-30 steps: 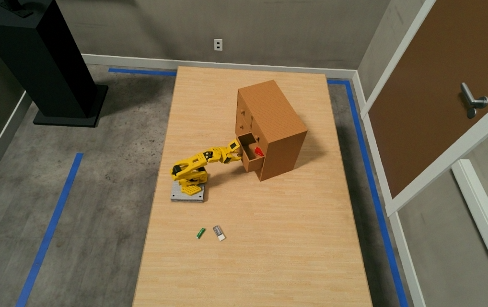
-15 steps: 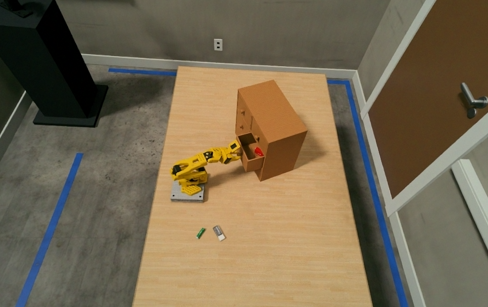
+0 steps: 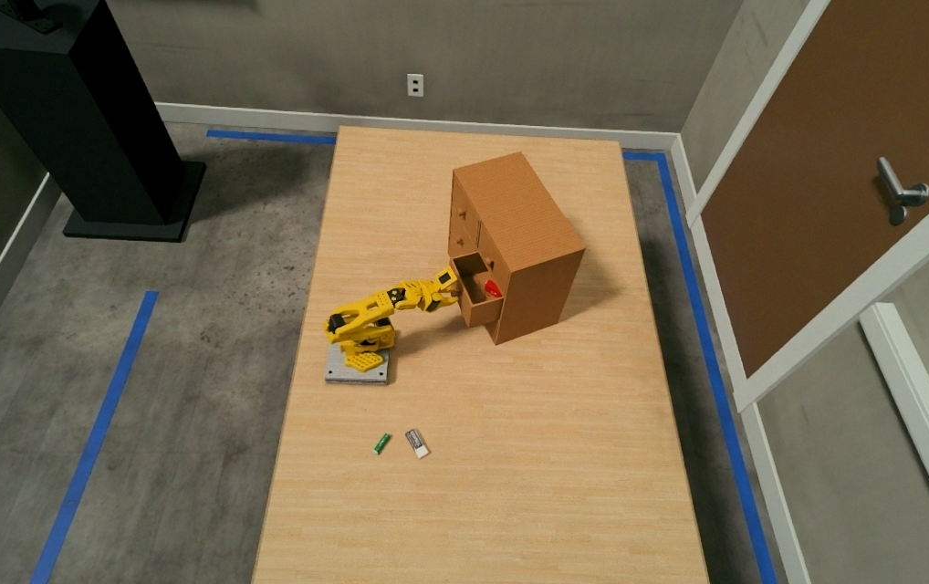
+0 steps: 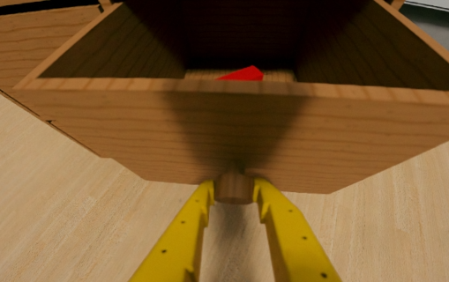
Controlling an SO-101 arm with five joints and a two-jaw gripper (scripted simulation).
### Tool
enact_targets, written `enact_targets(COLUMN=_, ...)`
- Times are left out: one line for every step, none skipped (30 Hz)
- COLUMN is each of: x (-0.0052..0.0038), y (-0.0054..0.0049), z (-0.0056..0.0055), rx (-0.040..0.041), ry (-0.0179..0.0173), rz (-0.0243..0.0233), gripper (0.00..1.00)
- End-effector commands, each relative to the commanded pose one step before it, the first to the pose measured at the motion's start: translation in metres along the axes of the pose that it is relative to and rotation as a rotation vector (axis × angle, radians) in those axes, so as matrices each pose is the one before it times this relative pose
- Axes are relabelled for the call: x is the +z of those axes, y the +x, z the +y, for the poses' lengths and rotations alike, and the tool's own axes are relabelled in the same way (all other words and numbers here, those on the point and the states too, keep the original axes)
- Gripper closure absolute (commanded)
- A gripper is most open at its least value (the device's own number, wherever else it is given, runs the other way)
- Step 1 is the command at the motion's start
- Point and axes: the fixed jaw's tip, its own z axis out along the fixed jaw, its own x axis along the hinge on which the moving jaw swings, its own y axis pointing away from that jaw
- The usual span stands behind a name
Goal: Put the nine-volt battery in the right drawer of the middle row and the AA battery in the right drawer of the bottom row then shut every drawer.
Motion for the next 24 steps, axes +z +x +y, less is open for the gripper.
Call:
enact_targets(x=0.001131, y=0.00398, z=0.00162, rx=-0.00705, ry=-0.00771, rz=0.00949, gripper=1.00)
enact_targets(x=0.000000, y=0.00000, z=0.00000, rx=0.00000, ry=0.00000, rz=-0.00001, gripper=1.00)
enact_targets(x=0.000000, y=0.00000, z=0.00000, rx=0.00000, ry=0.00000, rz=0.00001, gripper=1.00)
enact_targets(x=0.000000, y=0.00000, z=0.00000, rx=0.00000, ry=0.00000, rz=-0.00001, gripper=1.00)
enact_targets(x=0.000000, y=0.00000, z=0.00000, rx=0.00000, ry=0.00000, rz=0.00001, gripper=1.00)
enact_targets(x=0.000000, y=0.00000, z=0.00000, rx=0.00000, ry=0.00000, rz=-0.00001, gripper=1.00)
enact_targets(x=0.000000, y=0.00000, z=0.00000, rx=0.00000, ry=0.00000, rz=0.00001, gripper=1.00)
enact_targets(x=0.000000, y=0.00000, z=0.00000, rx=0.00000, ry=0.00000, rz=-0.00001, gripper=1.00)
enact_targets(x=0.000000, y=0.00000, z=0.00000, rx=0.00000, ry=0.00000, rz=0.00001, gripper=1.00)
enact_targets(x=0.000000, y=0.00000, z=0.00000, rx=0.00000, ry=0.00000, rz=-0.00001, gripper=1.00)
enact_targets(x=0.000000, y=0.00000, z=0.00000, rx=0.00000, ry=0.00000, rz=0.00000, gripper=1.00)
enact_targets(x=0.000000, y=0.00000, z=0.00000, rx=0.00000, ry=0.00000, rz=0.00000, gripper=1.00)
enact_targets(x=0.000708, y=-0.00099, z=-0.00065, rx=0.00016, ry=0.00284, rz=-0.00015, gripper=1.00)
enact_targets(x=0.000730, y=-0.00099, z=-0.00066, rx=0.00016, ry=0.00284, rz=-0.00016, gripper=1.00)
enact_targets(x=0.000752, y=-0.00098, z=-0.00066, rx=0.00016, ry=0.00284, rz=-0.00014, gripper=1.00)
enact_targets(x=0.000774, y=-0.00097, z=-0.00067, rx=0.00016, ry=0.00284, rz=-0.00015, gripper=1.00)
enact_targets(x=0.000796, y=-0.00096, z=-0.00067, rx=0.00016, ry=0.00284, rz=-0.00013, gripper=1.00)
enact_targets(x=0.000817, y=-0.00095, z=-0.00068, rx=0.00016, ry=0.00284, rz=-0.00014, gripper=1.00)
enact_targets(x=0.000839, y=-0.00094, z=-0.00069, rx=0.00016, ry=0.00284, rz=-0.00013, gripper=1.00)
enact_targets(x=0.000860, y=-0.00093, z=-0.00069, rx=0.00016, ry=0.00284, rz=-0.00013, gripper=1.00)
enact_targets(x=0.000882, y=-0.00092, z=-0.00070, rx=0.00016, ry=0.00285, rz=-0.00012, gripper=1.00)
enact_targets(x=0.000903, y=-0.00091, z=-0.00070, rx=0.00016, ry=0.00284, rz=-0.00013, gripper=1.00)
enact_targets(x=0.000925, y=-0.00090, z=-0.00071, rx=0.00016, ry=0.00285, rz=-0.00011, gripper=1.00)
enact_targets(x=0.000945, y=-0.00089, z=-0.00071, rx=0.00016, ry=0.00284, rz=-0.00012, gripper=1.00)
